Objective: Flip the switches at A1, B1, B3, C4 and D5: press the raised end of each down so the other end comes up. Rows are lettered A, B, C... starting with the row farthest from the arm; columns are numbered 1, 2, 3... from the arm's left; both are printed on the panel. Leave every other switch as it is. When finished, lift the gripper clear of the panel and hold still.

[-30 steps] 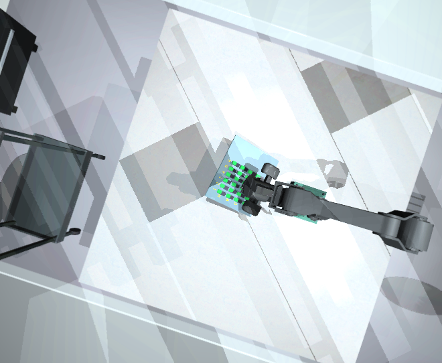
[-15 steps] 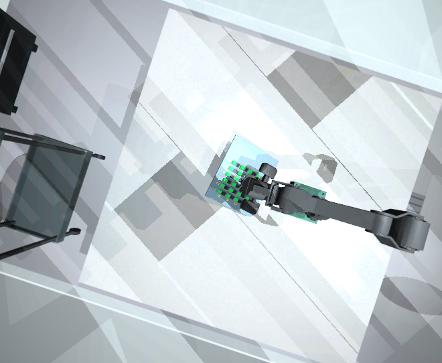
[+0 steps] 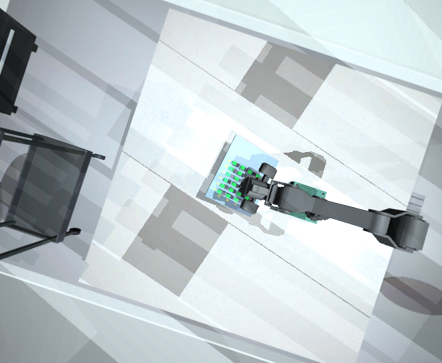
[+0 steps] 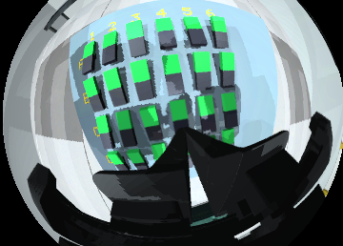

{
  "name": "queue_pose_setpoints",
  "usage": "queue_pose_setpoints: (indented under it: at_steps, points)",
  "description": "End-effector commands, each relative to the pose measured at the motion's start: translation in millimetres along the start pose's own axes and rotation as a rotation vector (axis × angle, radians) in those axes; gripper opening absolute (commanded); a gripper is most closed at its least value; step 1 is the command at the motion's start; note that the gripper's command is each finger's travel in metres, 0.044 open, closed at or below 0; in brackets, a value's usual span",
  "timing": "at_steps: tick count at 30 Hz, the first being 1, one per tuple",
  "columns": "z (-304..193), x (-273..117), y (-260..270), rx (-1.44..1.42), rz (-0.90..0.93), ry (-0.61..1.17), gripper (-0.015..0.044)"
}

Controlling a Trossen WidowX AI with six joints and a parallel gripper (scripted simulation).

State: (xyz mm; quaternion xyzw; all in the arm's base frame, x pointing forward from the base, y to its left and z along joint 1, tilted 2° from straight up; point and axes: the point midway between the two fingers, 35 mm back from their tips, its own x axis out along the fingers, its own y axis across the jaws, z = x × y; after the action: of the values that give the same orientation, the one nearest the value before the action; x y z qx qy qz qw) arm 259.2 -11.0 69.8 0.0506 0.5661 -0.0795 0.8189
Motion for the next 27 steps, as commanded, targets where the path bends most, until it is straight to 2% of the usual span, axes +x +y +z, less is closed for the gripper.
queue_pose_setpoints:
  at_steps: [1,27]
  points:
    - [-0.2,0.7,0.7,-0.005,0.004,0.001,0.0000]
    - [-0.2,3.1,0.7,-0.005,0.004,0.001,0.0000]
